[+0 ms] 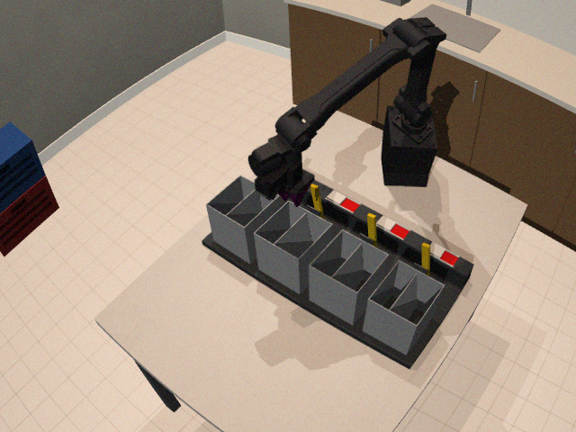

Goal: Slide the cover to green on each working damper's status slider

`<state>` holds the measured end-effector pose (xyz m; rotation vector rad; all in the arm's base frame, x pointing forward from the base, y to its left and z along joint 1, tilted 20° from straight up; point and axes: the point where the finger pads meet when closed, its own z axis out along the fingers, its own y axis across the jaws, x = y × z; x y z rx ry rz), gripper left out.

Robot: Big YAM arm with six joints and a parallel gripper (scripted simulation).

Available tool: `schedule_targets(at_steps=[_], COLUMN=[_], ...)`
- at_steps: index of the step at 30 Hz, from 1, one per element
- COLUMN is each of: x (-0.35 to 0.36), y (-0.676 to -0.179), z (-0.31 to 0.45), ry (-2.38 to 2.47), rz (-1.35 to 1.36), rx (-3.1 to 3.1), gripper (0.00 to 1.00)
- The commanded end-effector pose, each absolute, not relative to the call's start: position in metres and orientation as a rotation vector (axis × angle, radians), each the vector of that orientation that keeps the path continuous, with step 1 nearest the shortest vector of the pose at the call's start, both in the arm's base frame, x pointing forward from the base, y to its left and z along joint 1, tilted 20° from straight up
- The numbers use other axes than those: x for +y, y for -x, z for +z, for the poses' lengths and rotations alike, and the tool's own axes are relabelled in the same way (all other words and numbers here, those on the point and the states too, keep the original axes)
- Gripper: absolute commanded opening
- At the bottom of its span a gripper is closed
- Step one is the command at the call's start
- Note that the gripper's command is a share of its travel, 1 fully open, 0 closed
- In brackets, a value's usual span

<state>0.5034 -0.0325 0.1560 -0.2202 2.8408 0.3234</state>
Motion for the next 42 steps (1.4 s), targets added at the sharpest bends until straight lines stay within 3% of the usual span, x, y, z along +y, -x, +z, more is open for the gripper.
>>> schedule_targets(at_steps=[1, 9, 20, 42], x=[-0.038, -0.043, -0.077, -0.077], y=[-0.509, -0.499, -0.393, -0.413], z=[0.171, 0.166, 0.1, 0.112], ry=[0.199, 0.216, 0.25, 0.279], rz=[0.309, 0.318, 0.562, 0.535], rx=[2.812, 2.801, 2.791, 2.763], gripper=[0.36, 0.36, 0.36, 0.36])
